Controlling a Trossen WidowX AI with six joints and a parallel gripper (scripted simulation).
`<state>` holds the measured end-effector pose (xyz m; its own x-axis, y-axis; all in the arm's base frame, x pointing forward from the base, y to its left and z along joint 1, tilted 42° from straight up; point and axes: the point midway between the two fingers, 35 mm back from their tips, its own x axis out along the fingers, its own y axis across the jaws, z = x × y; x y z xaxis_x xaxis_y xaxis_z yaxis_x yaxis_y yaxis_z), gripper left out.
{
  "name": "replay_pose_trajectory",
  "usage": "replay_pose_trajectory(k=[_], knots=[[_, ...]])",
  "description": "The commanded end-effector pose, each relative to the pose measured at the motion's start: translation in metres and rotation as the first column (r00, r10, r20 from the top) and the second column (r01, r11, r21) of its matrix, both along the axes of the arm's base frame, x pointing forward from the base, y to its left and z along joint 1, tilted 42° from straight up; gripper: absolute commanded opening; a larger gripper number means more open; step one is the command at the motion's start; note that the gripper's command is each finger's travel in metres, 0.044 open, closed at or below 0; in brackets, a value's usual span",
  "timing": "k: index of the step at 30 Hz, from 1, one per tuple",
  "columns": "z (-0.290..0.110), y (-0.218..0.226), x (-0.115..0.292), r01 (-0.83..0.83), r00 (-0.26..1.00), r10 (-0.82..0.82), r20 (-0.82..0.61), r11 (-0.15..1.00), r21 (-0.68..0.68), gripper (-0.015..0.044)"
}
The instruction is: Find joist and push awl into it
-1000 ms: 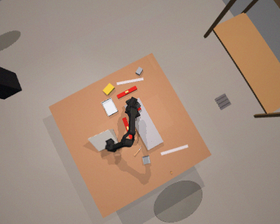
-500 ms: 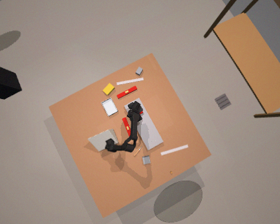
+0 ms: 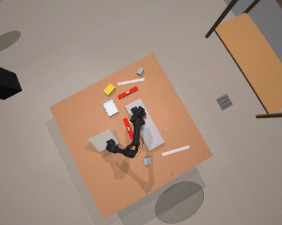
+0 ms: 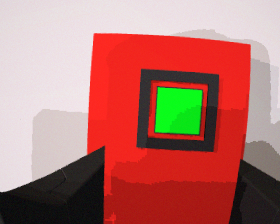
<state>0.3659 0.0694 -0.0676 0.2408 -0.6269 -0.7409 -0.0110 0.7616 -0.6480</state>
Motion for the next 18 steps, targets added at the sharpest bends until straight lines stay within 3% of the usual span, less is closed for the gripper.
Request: replay_pose_trajectory(k=[1, 18], knots=[[0.007, -0.010, 0.000, 0.001, 1.000, -0.001, 0.002, 1.000, -0.008, 0.0000], [0.037, -0.044, 0.001, 0.001, 1.000, -0.001, 0.001, 1.000, -0.010, 0.0000]])
